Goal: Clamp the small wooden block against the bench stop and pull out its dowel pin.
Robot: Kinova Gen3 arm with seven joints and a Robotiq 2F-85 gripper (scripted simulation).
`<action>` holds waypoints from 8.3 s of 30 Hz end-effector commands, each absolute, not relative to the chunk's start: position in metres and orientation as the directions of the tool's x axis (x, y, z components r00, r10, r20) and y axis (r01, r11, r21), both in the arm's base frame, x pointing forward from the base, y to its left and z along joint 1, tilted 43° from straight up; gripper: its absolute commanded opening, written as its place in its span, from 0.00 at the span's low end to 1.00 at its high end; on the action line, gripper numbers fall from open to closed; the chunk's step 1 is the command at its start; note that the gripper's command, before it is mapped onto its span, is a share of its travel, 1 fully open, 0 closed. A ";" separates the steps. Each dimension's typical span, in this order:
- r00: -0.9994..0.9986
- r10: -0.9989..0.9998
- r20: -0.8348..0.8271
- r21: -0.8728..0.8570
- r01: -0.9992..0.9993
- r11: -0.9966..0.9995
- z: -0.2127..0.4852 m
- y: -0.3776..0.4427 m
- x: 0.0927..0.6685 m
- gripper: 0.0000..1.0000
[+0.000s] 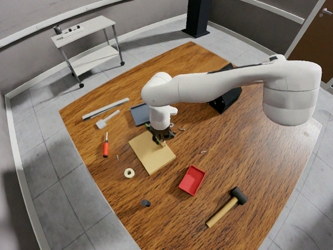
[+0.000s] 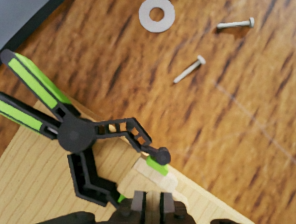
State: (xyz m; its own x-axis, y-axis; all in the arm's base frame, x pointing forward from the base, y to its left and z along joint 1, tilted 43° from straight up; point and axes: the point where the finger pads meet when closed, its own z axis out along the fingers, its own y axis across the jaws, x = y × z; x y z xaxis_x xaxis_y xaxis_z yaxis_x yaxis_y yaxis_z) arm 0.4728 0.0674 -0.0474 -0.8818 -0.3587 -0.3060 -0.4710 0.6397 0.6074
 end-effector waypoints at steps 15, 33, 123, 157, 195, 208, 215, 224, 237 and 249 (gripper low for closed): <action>-0.811 -0.439 -0.385 0.560 -0.584 0.588 -0.046 0.066 0.473 0.10; -0.881 -0.359 -0.309 0.606 -0.473 0.640 -0.046 0.066 0.473 0.10; -0.991 0.086 0.106 0.671 0.135 0.729 -0.046 0.066 0.473 0.10; -0.938 0.242 0.249 0.632 0.347 0.693 -0.045 0.065 0.473 0.10; -0.830 0.397 0.390 0.556 0.557 0.617 -0.045 0.065 0.473 0.10; -0.787 0.442 0.430 0.526 0.616 0.586 -0.045 0.065 0.473 0.10; -0.767 0.461 0.447 0.512 0.642 0.571 -0.045 0.065 0.473 0.10; -0.728 0.493 0.477 0.485 0.686 0.543 -0.045 0.065 0.473 0.10; -0.755 0.471 0.456 0.504 0.655 0.563 -0.045 0.065 0.473 0.10; -0.795 0.434 0.423 0.532 0.606 0.592 -0.045 0.065 0.473 0.10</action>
